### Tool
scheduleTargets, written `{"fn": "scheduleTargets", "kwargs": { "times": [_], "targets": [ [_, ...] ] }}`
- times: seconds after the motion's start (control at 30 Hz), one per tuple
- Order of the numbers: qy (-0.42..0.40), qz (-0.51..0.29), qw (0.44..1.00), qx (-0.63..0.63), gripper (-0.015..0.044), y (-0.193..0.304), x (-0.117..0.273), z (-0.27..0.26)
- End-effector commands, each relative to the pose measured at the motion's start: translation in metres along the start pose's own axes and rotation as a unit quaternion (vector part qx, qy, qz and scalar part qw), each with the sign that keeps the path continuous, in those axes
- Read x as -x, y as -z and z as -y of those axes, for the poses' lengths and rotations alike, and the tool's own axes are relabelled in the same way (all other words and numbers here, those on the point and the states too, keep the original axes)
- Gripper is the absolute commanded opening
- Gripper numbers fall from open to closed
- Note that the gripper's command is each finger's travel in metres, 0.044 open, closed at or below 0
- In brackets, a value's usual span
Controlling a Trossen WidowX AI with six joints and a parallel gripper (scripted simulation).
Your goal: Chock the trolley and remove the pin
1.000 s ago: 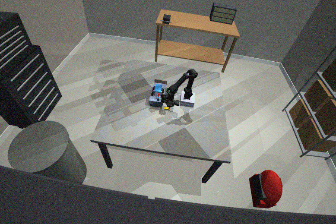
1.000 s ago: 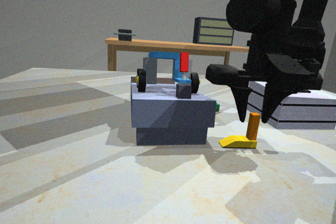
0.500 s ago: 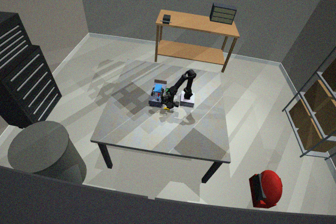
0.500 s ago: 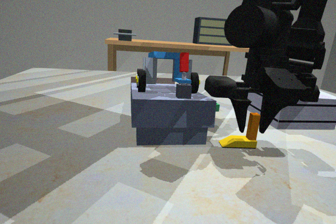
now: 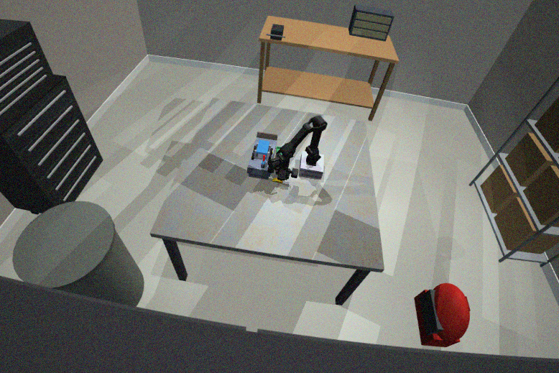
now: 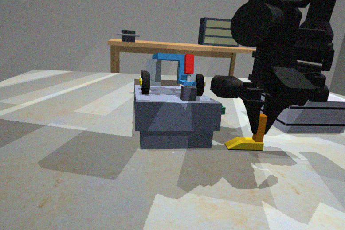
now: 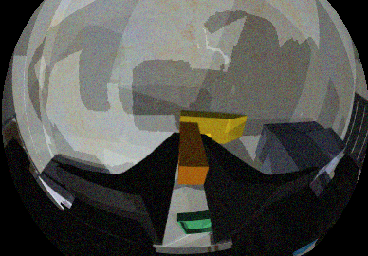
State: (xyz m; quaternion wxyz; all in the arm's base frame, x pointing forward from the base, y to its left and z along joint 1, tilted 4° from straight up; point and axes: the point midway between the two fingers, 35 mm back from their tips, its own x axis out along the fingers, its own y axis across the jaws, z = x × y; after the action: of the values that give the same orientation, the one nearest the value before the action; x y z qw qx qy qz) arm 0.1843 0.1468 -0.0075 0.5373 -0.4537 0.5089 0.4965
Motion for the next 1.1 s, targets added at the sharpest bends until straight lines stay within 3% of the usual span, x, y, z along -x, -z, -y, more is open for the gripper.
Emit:
{"fn": "scheduleTargets", "kwargs": {
  "times": [0.0,1.07],
  "targets": [
    [0.000,0.002,1.000,0.000,0.0000,-0.001,0.013,0.001],
    [0.000,0.002,1.000,-0.001,0.0000,0.000,0.134,0.000]
  ]
}}
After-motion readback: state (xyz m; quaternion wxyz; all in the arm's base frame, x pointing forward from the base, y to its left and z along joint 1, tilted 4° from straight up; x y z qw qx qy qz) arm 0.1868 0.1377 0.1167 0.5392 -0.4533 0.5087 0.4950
